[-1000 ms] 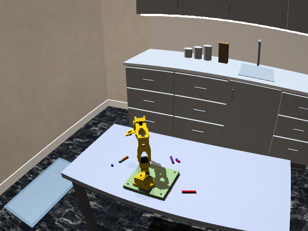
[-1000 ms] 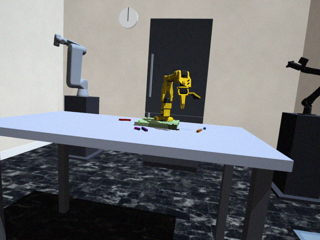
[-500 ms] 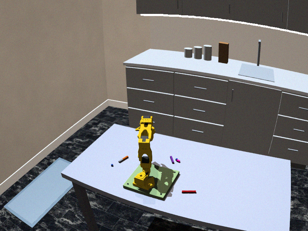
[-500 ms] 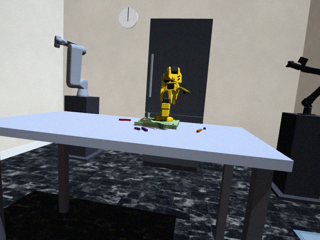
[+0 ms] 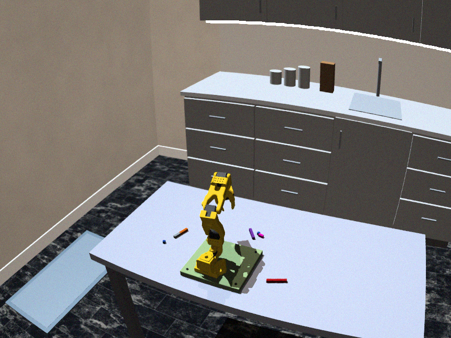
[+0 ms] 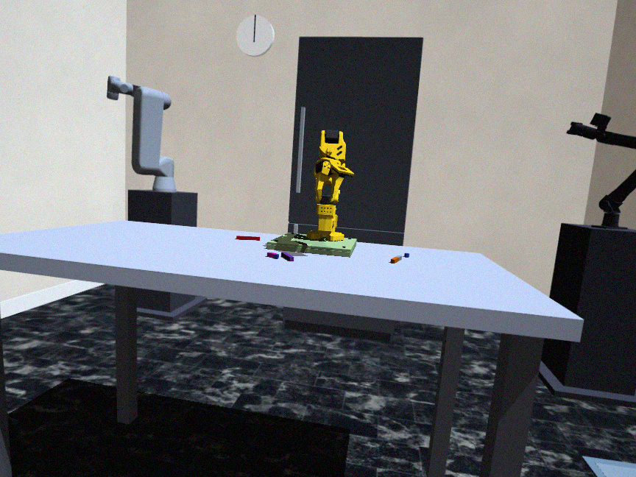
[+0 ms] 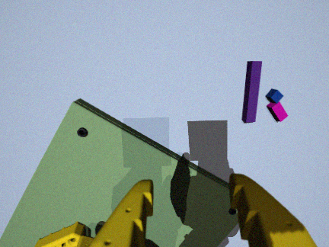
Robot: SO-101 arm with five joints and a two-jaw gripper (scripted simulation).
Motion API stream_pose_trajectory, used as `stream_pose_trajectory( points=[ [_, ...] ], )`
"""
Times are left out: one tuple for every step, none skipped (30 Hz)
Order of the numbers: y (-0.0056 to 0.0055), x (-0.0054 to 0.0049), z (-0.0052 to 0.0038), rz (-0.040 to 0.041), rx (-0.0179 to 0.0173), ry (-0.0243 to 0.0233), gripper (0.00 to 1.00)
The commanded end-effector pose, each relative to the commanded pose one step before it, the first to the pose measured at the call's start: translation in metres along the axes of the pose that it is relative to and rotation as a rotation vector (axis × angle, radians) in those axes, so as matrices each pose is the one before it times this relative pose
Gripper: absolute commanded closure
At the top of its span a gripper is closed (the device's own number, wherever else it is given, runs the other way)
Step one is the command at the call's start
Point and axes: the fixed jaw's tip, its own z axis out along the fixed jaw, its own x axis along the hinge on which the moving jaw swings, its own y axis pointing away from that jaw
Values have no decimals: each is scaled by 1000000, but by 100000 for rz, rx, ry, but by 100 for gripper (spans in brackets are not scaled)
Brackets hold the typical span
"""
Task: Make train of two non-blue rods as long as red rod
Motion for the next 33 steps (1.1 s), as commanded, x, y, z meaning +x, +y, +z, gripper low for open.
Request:
stream_pose_trajectory(
  points=[
    [-5583,10296,-4345,16579,2317,-1530,83],
    [-1696,1864,-707,4004,535,-312,83],
    [-1731,1812,-679,4003,533,-324,83],
    [0,0,0,0,0,0,83],
    [0,0,0,0,0,0,83],
    [-1989,1987,-733,4518,600,-380,83],
    [-1909,1802,-656,4245,561,-371,83],
    [-1817,1626,-584,3965,521,-359,83],
    [-1715,1459,-518,3680,481,-344,83],
    [-1604,1301,-456,3392,441,-326,83],
    [-1487,1153,-400,3103,402,-306,83],
    [-1367,995,-348,2815,364,-296,83],
    [-1256,756,-301,2529,335,-342,83],
    [-1130,607,-259,2246,299,-335,83],
    [-998,516,-221,1970,261,-297,83],
    [-867,433,-186,1703,224,-260,83],
    [-739,359,-155,1446,190,-222,83],
    [-617,292,-126,1203,157,-186,83],
    [-501,232,-101,974,127,-152,83],
    [-393,179,-78,763,99,-120,83],
    [0,0,0,0,0,0,83],
    [0,0,0,0,0,0,83],
    [-296,132,-58,573,74,-90,83],
    [-209,93,-41,405,52,-64,83],
    [-136,60,-26,263,34,-41,83],
    [-77,34,-15,149,19,-24,83],
    [-34,15,-7,66,9,-10,83],
    [-9,4,-2,18,2,-3,83],
    [-1,0,0,2,0,0,83],
    [0,0,0,0,0,0,83],
    [0,0,0,0,0,0,83],
    [0,0,0,0,0,0,83],
    [0,0,0,0,0,0,83]
  ],
)
